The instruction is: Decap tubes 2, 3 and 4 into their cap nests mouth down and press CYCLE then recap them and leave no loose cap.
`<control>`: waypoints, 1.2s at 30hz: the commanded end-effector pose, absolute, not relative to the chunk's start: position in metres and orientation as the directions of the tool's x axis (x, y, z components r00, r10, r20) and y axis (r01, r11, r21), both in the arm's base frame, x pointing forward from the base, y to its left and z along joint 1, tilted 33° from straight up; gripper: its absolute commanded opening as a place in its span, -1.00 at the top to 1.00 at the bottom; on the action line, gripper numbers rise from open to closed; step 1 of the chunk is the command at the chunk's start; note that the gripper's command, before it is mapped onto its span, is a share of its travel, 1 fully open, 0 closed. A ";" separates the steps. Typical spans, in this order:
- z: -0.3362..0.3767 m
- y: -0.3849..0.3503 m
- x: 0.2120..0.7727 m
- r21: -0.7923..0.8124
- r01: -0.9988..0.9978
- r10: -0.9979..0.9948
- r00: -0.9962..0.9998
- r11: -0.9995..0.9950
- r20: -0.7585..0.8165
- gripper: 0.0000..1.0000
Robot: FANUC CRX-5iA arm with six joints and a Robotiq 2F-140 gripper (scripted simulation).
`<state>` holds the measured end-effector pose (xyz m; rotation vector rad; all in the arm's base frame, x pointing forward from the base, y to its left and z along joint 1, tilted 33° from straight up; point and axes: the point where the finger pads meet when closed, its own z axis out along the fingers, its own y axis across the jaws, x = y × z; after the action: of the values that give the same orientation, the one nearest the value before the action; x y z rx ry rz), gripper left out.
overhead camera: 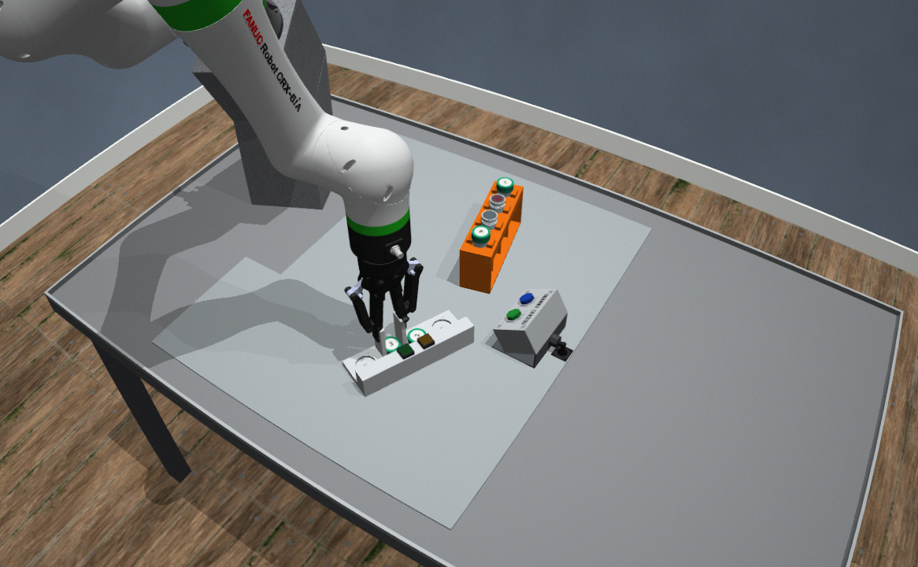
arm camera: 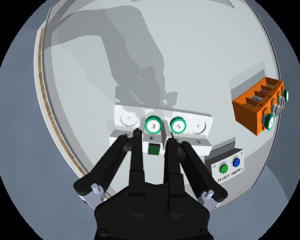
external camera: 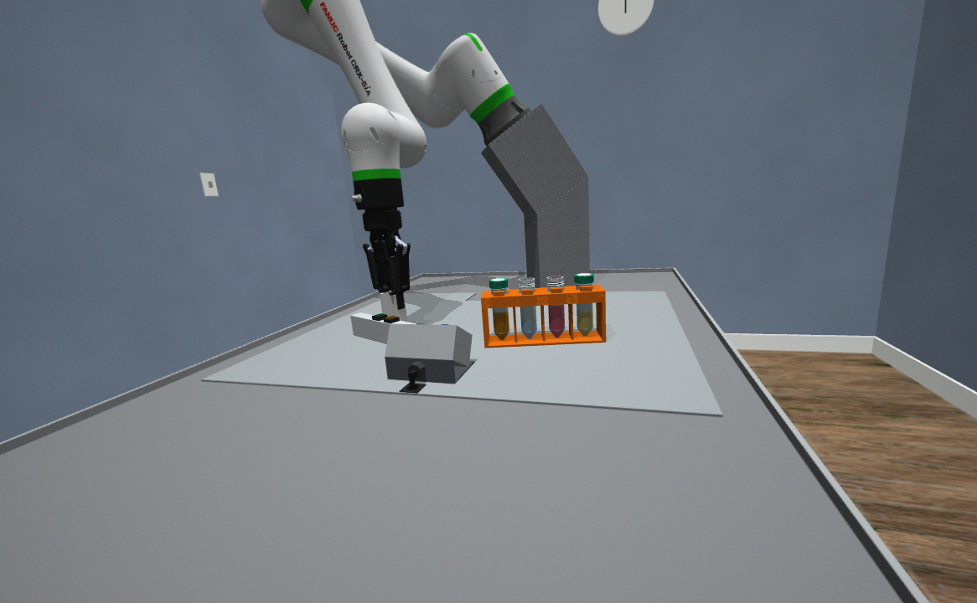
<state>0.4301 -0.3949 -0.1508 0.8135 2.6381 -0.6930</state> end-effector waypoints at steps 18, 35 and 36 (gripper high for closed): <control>-0.157 -0.399 0.431 -0.358 0.589 0.447 -0.797 0.724 -0.406 1.00; -0.159 -0.400 0.431 -0.358 0.589 0.447 -0.797 0.724 -0.406 0.41; -0.159 -0.400 0.431 -0.358 0.589 0.447 -0.797 0.724 -0.406 0.41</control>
<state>0.4312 -0.4001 -0.1593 0.8135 2.6381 -0.6930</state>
